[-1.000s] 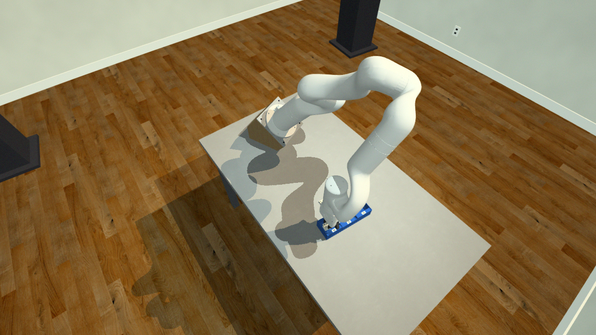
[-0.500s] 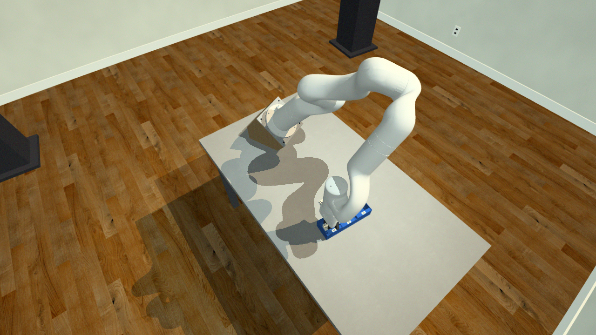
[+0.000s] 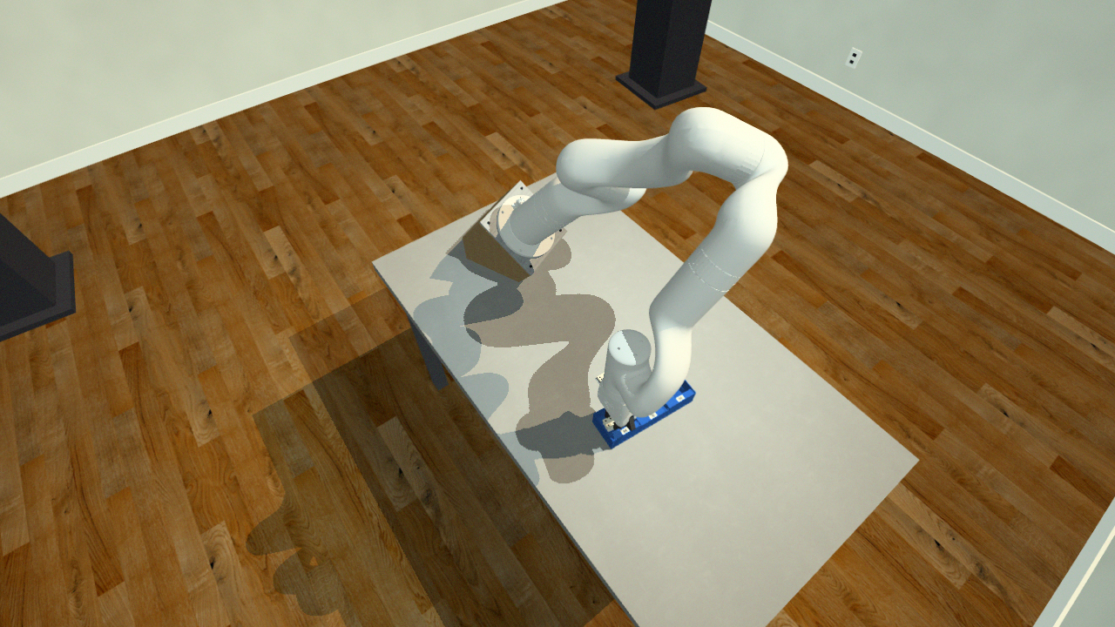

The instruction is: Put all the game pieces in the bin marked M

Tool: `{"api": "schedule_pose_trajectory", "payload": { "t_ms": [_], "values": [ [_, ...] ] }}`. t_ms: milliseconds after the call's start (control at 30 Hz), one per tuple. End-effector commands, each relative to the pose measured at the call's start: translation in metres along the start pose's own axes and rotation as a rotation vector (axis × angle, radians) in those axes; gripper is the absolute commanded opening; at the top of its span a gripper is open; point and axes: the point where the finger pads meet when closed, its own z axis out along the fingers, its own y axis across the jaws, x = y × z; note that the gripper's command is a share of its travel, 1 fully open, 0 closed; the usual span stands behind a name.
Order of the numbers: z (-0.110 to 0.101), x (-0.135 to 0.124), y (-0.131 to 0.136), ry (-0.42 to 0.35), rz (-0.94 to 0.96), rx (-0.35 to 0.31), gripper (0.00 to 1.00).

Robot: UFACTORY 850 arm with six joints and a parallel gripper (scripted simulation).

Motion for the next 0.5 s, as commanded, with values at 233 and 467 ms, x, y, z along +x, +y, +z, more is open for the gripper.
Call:
{"api": "schedule_pose_trajectory", "payload": {
  "t_ms": [233,467],
  "values": [
    [-0.008,0.0,0.001,-0.001,0.0,-0.001,0.31],
    [-0.018,0.0,0.001,-0.001,0.0,-0.001,0.31]
  ]
}}
